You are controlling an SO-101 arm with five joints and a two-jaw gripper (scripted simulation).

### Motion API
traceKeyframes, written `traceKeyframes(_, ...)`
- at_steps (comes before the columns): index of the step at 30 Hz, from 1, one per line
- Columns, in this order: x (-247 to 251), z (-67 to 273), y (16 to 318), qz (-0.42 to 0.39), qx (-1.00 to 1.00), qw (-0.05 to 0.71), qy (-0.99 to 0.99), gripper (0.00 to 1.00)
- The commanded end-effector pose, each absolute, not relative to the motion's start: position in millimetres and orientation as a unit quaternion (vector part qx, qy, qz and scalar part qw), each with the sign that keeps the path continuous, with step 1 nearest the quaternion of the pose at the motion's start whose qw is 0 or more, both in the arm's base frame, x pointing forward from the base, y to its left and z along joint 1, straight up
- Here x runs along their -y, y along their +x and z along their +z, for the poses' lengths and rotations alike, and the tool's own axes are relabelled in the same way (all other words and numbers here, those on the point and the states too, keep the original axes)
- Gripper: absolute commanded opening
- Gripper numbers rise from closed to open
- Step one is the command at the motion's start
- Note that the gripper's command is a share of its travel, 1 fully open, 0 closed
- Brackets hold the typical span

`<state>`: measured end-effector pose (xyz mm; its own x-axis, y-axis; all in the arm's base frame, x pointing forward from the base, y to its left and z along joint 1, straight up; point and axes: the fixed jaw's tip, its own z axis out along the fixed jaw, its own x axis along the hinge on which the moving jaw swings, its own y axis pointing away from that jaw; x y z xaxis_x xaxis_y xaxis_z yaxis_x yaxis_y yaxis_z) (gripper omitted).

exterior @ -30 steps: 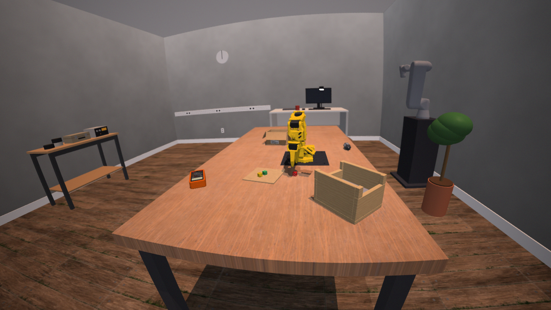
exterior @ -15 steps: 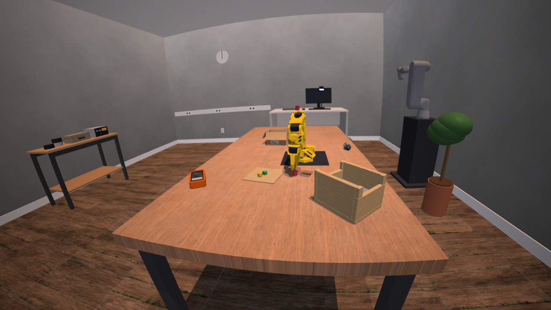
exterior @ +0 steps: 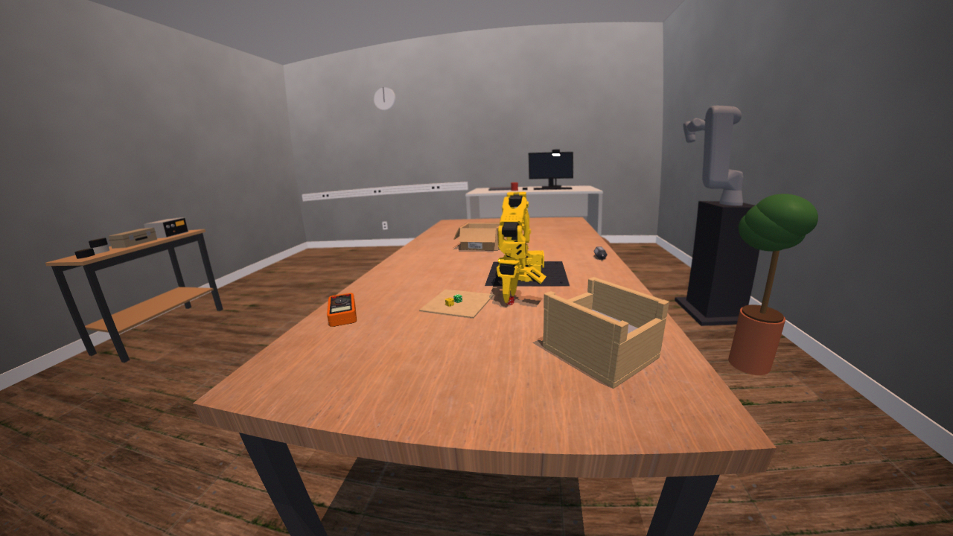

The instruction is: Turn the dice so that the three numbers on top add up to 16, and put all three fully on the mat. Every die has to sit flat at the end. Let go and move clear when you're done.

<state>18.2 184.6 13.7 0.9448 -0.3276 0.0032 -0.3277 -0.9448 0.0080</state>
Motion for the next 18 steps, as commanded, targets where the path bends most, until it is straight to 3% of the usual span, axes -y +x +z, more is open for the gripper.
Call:
traceKeyframes(1, -181.1, 5.3, 16.3, 0.001, 0.159, 0.015, 0.987, 0.25)
traceKeyframes(18, -180.5, 1.1, 16.3, 0.001, 0.159, 0.015, 0.987, 0.25)
